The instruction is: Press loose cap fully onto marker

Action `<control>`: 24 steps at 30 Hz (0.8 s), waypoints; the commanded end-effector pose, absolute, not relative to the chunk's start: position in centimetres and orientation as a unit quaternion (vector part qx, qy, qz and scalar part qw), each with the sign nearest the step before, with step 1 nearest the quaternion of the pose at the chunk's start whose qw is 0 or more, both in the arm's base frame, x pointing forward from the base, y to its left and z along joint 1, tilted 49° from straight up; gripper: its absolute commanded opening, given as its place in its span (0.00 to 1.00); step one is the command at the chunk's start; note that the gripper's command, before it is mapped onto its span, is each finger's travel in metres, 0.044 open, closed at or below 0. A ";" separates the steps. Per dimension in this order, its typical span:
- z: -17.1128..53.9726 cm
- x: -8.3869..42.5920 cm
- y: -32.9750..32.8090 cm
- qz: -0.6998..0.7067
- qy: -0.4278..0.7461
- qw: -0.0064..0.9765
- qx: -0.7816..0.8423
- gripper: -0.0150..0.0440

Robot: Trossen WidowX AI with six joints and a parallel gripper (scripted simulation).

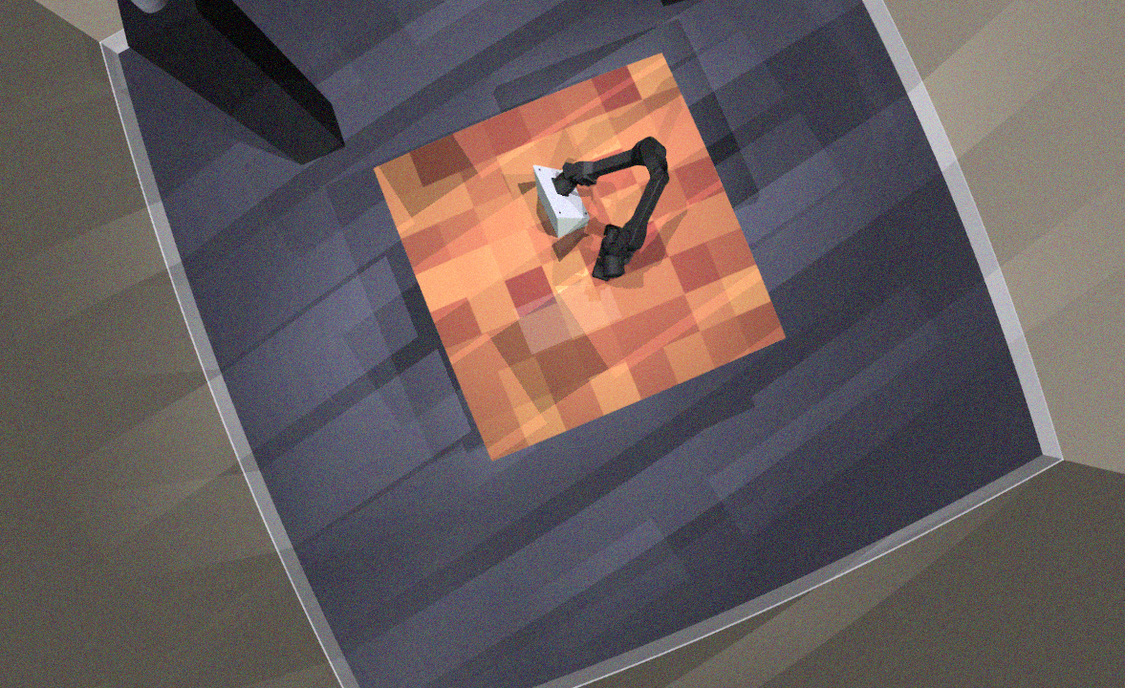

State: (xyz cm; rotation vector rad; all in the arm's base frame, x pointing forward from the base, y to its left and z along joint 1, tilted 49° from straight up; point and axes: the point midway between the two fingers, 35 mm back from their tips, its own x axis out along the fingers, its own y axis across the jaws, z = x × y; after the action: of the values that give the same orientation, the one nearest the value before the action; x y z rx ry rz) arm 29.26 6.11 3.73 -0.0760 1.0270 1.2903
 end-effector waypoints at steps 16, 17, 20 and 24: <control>8.0 27.3 7.9 0.574 0.455 0.680 -0.031 0.25; 7.9 27.3 8.1 0.574 0.455 0.680 -0.031 0.25; 7.7 27.3 8.3 0.574 0.455 0.680 -0.031 0.25; 7.5 27.3 8.5 0.574 0.455 0.680 -0.031 0.25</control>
State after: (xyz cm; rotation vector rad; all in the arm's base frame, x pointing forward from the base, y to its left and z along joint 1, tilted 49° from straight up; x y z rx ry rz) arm 27.26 8.28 7.51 -0.0715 1.0273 1.2934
